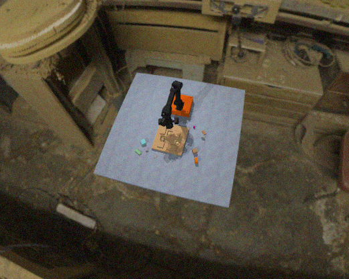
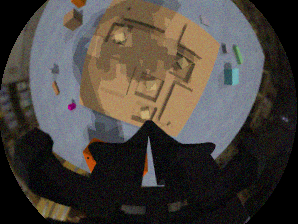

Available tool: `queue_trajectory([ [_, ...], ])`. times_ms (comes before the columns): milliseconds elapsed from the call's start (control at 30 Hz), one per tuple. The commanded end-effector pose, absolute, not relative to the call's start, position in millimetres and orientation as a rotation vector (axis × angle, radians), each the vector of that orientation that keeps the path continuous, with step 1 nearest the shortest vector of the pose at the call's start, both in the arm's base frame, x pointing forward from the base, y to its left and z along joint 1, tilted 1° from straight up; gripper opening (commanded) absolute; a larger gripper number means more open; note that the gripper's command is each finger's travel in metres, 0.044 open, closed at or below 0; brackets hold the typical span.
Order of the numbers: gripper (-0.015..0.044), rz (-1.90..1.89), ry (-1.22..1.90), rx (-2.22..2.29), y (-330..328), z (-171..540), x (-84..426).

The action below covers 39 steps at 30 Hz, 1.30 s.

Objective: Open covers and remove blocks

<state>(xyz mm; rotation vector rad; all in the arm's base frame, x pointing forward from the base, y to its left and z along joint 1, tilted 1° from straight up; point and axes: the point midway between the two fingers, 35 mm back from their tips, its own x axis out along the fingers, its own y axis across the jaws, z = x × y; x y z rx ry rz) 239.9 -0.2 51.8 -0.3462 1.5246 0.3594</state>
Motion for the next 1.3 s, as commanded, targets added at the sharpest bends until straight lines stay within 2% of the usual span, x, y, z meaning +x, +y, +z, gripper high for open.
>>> queue_trajectory([
  [0,0.0,-0.238,1.544,0.255,-4,48,225],
  [233,0.0,-0.649,1.458,0.671,-6,46,219],
  [767,0.0,-0.657,1.456,0.679,-6,44,219],
  [1267,0.0,-0.657,1.456,0.679,-4,-5,221],
])
